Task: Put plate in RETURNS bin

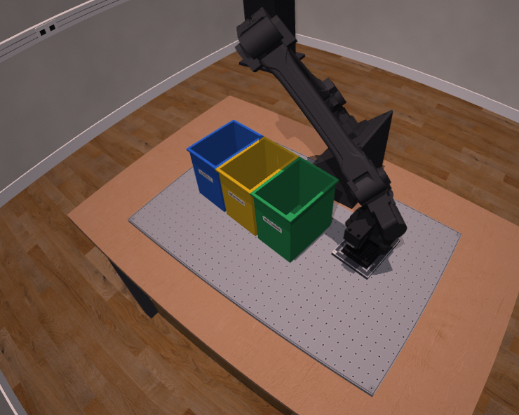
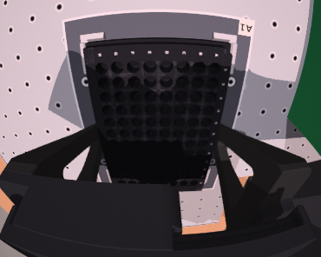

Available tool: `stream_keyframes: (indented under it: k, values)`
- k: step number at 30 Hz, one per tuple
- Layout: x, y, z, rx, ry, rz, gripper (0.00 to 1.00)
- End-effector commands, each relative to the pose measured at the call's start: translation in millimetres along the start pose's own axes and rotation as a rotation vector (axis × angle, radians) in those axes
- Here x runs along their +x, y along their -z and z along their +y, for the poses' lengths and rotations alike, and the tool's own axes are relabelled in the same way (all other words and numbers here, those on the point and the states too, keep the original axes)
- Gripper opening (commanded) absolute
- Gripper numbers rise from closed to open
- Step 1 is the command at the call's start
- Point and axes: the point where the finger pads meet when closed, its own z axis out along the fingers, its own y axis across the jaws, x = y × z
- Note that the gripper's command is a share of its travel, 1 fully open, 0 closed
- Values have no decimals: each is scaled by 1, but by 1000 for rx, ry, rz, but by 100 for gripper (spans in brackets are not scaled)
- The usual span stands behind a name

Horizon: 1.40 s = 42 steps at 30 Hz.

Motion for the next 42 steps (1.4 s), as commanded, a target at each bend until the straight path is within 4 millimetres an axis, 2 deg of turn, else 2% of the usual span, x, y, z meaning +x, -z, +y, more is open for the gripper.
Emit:
stream_keyframes:
  k: [1,9,10,14,19,28,30,31,34,42]
  values:
    - [-7,3,6,-16,-6,-9,0]
    - [-7,3,6,-16,-6,-9,0]
    - [-8,6,1,-21,-7,-2,0]
    - [-7,15,6,-20,-3,-20,0]
    - [-15,28,14,-36,-18,-28,0]
    - [-15,44,14,-37,-18,-28,0]
    - [-15,44,14,-37,-18,-28,0]
    - [-6,34,12,-11,-2,-9,0]
    - [-14,50,13,-37,-17,-27,0]
    - [-12,61,15,-32,-13,-23,0]
